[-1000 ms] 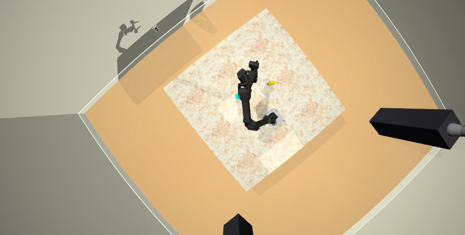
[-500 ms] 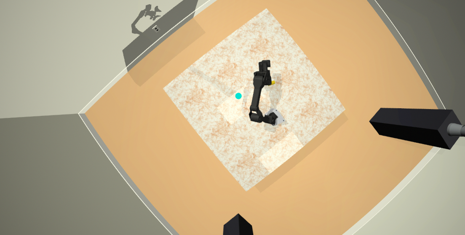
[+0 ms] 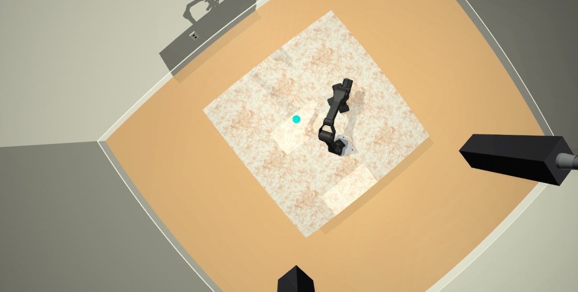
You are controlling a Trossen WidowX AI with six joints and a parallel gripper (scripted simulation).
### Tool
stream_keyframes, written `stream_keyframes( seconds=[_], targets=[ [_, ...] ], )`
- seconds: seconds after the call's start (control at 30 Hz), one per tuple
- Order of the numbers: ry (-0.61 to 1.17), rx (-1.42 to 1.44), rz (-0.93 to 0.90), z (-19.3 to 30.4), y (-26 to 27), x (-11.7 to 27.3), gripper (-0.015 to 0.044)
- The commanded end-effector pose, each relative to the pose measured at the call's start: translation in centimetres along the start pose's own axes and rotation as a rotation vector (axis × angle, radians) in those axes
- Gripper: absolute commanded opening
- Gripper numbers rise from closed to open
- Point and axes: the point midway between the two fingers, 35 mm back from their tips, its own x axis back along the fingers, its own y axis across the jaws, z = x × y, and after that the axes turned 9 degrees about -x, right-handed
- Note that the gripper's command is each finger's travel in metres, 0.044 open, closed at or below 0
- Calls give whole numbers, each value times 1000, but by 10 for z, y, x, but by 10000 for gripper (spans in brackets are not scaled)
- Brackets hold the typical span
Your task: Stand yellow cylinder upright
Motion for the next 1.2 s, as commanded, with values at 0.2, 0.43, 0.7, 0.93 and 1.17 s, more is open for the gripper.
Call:
stream_keyframes(
  seconds=[0.2, 0.43, 0.7, 0.93, 1.17],
  targets=[
    [-108, 42, -48, 3, 15, -18, 309],
    [-111, 43, -48, -8, 19, -115, 309],
    [-112, 43, -48, -10, 21, -125, 283],
    [-112, 43, -48, -10, 21, -125, 105],
    [-112, 43, -48, -9, 20, -121, 105]
  ],
)
